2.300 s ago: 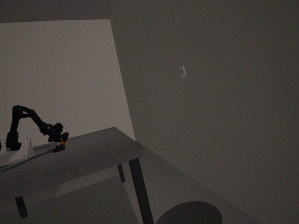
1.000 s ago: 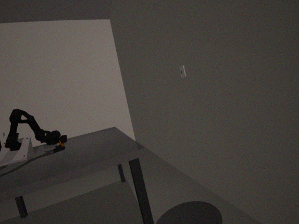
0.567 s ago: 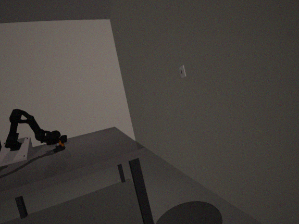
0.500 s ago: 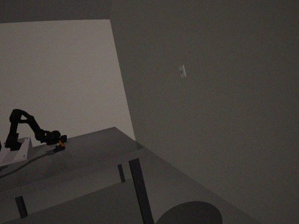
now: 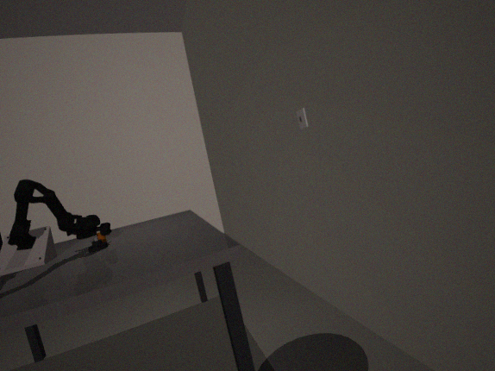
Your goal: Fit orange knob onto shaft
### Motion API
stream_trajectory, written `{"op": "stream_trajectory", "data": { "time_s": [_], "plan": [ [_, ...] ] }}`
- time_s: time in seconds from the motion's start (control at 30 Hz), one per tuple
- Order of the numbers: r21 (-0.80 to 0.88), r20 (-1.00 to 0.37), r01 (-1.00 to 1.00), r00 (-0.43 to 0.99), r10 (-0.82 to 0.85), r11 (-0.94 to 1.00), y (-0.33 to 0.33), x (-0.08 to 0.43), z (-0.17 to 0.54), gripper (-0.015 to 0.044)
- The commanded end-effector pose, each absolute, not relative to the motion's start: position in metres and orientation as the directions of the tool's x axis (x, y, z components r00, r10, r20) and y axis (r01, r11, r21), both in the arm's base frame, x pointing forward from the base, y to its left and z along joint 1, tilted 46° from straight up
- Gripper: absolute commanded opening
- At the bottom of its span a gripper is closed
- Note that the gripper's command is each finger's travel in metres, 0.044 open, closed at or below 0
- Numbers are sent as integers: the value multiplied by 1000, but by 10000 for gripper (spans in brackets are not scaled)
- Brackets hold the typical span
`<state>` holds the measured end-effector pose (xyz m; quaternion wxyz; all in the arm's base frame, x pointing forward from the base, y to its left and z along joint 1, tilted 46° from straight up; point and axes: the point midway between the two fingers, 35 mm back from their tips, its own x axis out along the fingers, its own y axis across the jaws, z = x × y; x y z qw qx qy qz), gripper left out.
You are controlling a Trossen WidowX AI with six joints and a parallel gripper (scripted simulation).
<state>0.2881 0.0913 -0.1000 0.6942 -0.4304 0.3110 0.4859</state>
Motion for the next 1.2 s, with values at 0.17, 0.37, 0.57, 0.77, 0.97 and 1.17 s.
{"op": "stream_trajectory", "data": {
  "time_s": [0.17, 0.37, 0.57, 0.77, 0.97, 1.17],
  "plan": [
    [-310, -841, -938, 347, 415, 155, 143, 282, -48, 440],
    [-216, -919, -956, 267, 289, 197, 146, 283, -62, 440],
    [-119, -992, -952, 101, -78, 282, 148, 279, -76, 440],
    [-183, -901, -945, 51, -431, 270, 153, 275, -62, 440],
    [-309, -715, -939, 122, -689, 154, 161, 278, -32, 440],
    [-313, -708, -938, 126, -695, 149, 162, 278, -31, 440]
  ]
}}
